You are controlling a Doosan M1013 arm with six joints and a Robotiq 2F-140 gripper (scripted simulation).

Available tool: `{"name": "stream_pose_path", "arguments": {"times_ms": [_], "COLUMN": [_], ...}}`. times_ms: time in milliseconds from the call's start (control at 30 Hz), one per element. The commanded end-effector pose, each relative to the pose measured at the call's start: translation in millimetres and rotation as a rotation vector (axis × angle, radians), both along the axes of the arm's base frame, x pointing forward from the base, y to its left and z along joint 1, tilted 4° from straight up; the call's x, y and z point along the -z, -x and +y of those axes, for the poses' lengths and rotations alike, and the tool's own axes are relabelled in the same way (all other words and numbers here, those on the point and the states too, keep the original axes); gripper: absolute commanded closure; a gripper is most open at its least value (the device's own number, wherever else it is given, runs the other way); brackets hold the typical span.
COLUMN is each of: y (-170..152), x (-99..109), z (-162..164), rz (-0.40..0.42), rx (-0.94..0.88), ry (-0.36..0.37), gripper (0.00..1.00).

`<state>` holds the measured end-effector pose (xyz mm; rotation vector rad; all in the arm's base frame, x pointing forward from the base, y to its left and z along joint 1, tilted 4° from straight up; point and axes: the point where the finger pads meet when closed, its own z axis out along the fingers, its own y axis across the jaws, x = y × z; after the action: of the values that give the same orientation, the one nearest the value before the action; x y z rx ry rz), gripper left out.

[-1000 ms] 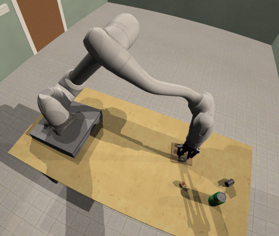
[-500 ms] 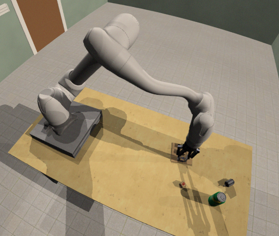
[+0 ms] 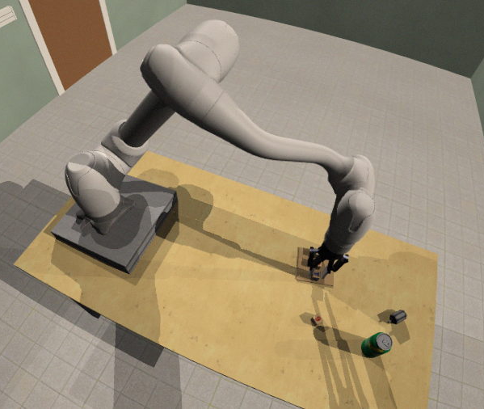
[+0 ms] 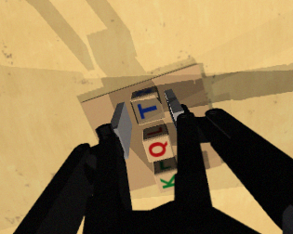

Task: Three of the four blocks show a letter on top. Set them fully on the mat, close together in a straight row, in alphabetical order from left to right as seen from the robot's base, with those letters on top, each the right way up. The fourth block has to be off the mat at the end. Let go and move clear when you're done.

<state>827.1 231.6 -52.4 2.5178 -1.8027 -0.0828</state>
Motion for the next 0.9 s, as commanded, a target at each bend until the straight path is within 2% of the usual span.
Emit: {"name": "stream_pose_path", "arguments": {"times_ms": [0,100,333,567,600,867], "y": [-4,-5,-7,-7,-7,-6], "x": [-26,-32,-65,-73,-73,-72], "z": [3,3,3,3,3,3], "rz": [-0.007,-0.007,-0.007,-0.007,-0.006,-0.005], "rx": [0.002,0.002,0.002,0.002,0.002,0.002], "ry": [0.000,0.000,0.001,0.001,0.001,0.001], "gripper": [0.65,0.65,0.65,0.65,0.00,0.00]}}
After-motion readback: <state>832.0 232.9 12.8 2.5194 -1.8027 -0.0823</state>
